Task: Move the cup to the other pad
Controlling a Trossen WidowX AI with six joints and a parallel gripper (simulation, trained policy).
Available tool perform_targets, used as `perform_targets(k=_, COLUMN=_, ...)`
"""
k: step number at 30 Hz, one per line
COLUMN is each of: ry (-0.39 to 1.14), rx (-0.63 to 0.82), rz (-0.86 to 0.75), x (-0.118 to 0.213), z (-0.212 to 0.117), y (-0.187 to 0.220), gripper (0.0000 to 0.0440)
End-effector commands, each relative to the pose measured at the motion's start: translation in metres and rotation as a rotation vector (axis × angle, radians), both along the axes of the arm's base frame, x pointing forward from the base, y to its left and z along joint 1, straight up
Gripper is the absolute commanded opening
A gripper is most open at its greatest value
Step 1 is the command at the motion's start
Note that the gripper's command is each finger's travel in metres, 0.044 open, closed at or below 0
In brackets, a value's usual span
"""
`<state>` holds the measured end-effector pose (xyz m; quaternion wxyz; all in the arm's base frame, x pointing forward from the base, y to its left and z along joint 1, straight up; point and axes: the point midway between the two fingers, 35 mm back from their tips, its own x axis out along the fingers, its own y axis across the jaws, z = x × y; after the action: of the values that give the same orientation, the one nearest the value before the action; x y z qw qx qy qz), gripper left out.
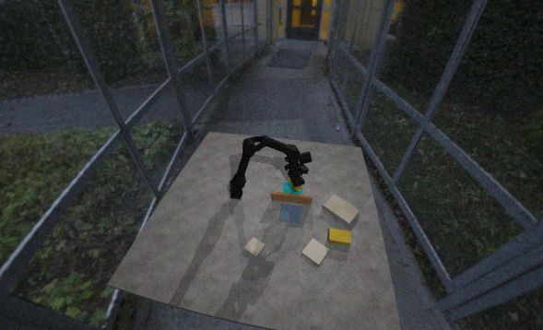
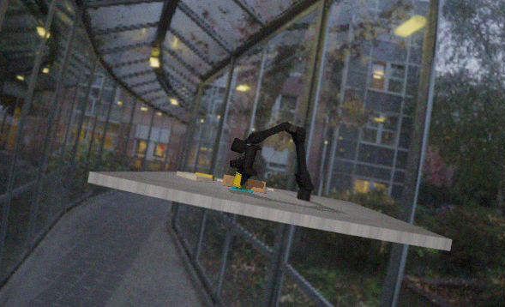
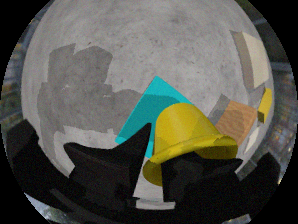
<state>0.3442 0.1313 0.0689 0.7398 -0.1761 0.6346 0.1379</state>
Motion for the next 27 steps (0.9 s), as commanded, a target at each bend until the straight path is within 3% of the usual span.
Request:
perform_targets(k=1, ry=-0.003, rx=-0.002, rz=-0.015, x=-0.001, z=-0.004, y=-0.002, gripper=0.0055)
perform_targets(k=4, ry=-0.009, rx=0.004, rz=-0.028, x=0.000, z=-0.006, y=-0.004, gripper=0.0076)
perform_targets(k=8, ry=-0.044, rx=0.034, rz=-0.044, x=0.006, z=0.002, y=-0.002, gripper=0.0152)
perform_targets(k=13, ry=-0.084, rx=0.066, rz=-0.043, x=0.010, z=0.015, y=-0.001, gripper=0.0146)
perform_targets(k=27, ry=-0.120, rx=0.139, rz=-0.061, x=-0.005, z=0.048, y=-0.003, gripper=0.0200)
